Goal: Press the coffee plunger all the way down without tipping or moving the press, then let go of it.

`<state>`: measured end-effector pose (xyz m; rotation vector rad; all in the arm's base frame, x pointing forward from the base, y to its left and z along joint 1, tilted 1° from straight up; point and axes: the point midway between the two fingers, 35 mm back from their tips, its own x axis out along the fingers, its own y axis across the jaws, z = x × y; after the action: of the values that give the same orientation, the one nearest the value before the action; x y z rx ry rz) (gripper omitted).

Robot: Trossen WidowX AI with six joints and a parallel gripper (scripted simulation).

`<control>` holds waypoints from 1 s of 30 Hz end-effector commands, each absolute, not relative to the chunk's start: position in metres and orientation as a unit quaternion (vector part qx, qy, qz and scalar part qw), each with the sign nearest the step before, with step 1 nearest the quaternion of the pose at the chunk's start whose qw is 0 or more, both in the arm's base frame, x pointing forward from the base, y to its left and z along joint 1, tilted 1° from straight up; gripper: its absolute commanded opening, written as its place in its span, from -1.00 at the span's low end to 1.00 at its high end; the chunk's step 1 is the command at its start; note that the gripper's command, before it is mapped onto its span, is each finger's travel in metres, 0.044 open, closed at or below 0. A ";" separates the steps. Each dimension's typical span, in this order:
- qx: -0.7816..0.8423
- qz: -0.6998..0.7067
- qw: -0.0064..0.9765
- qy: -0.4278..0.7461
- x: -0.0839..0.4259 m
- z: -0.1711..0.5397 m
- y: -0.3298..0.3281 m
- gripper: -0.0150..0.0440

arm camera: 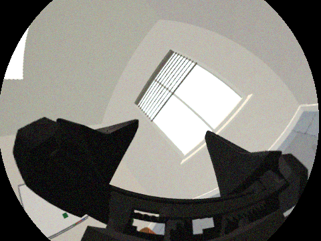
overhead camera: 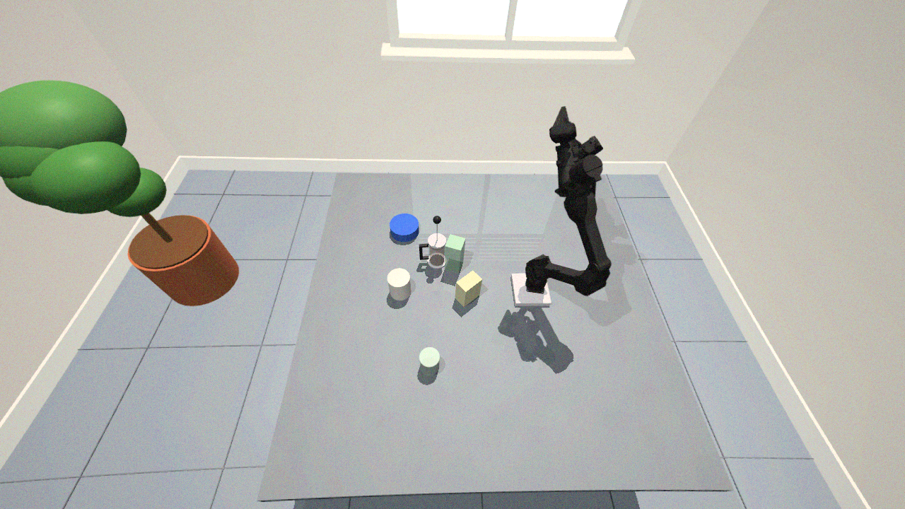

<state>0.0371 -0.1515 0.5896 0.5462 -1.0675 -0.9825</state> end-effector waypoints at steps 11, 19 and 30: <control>0.216 -0.366 0.896 -0.128 0.206 0.486 -0.171 1.00; 0.124 -0.228 0.961 0.092 0.290 0.402 -0.121 1.00; 0.025 -0.068 0.966 0.247 0.331 0.329 -0.066 1.00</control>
<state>0.3303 -0.0682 0.3315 0.0705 0.4889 -0.1658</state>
